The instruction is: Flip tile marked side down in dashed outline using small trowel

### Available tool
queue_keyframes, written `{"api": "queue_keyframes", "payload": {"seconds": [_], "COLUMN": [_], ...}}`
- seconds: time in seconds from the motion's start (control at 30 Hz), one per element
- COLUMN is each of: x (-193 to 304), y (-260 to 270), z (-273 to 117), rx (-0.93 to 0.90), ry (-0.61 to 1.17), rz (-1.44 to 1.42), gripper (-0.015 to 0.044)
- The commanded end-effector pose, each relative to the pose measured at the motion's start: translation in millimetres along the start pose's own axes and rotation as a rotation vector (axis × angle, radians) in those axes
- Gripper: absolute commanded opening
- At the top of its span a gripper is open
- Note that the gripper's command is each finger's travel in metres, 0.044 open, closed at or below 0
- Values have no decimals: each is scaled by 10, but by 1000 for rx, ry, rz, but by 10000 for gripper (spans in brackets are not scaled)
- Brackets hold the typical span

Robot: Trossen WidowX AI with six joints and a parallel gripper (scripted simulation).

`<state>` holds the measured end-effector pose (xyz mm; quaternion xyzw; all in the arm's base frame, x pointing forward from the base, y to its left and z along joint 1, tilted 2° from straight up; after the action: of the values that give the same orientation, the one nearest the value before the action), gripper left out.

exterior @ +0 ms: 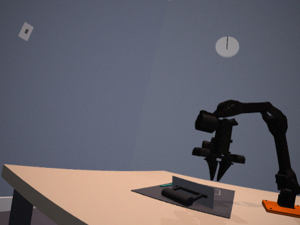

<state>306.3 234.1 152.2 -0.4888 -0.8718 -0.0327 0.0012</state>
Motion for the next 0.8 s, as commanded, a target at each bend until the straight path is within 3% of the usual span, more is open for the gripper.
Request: {"api": "queue_keyframes", "payload": {"seconds": [0.0, 0.77], "x": [17, 137], "y": [45, 245], "z": [0, -6], "rx": [0, -5], "ry": [-4, -4], "rz": [-127, -924], "gripper": [100, 100]}}
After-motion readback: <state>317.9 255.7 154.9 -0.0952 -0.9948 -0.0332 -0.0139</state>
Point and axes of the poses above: the point midway between the two fingers, 35 mm back from their tips, its own z axis out along the fingers, its own y axis across the jaws, x = y × z, the point moved 2 cm from there along -z, back along the fingers, and after that the axes turned 5 degrees about z, right-handed, at the moved point
